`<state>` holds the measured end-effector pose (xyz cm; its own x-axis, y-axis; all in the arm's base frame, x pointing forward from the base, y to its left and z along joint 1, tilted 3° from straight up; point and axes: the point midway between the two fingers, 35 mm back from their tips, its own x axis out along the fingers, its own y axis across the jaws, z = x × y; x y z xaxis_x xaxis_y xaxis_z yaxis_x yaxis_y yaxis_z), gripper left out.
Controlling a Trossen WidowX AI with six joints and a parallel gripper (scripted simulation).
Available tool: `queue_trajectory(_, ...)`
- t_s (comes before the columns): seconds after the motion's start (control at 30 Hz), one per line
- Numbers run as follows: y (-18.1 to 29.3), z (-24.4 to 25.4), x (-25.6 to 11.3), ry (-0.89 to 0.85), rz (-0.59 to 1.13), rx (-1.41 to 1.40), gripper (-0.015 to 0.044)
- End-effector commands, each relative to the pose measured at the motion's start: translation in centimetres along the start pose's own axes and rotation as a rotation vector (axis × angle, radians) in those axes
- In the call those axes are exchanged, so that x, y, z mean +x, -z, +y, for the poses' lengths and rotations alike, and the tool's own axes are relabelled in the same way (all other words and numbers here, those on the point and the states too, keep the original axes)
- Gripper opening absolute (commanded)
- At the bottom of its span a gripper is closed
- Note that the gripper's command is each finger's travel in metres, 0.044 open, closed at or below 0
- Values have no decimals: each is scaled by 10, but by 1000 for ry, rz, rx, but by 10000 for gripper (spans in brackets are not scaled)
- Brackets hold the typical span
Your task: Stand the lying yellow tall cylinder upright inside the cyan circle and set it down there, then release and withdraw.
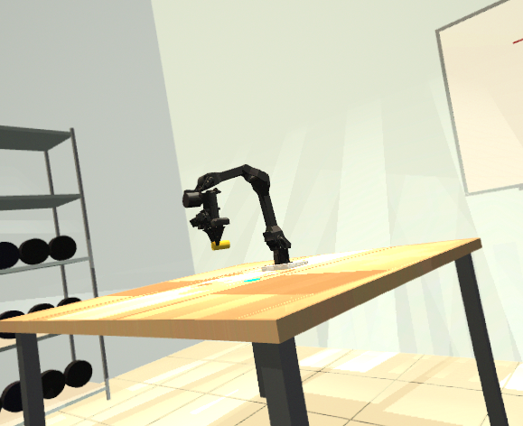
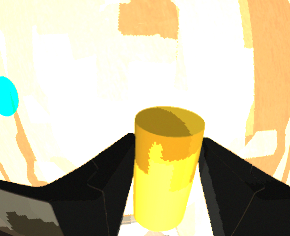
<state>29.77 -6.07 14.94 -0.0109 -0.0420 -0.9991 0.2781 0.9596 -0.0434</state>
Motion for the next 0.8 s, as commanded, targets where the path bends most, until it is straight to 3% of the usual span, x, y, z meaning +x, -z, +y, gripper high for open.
queue_trajectory(0.0, -3, 9, -2, -1, -3, -71, 105)
queue_trajectory(0.77, -10, 70, -9, -16, -5, -524, 105)
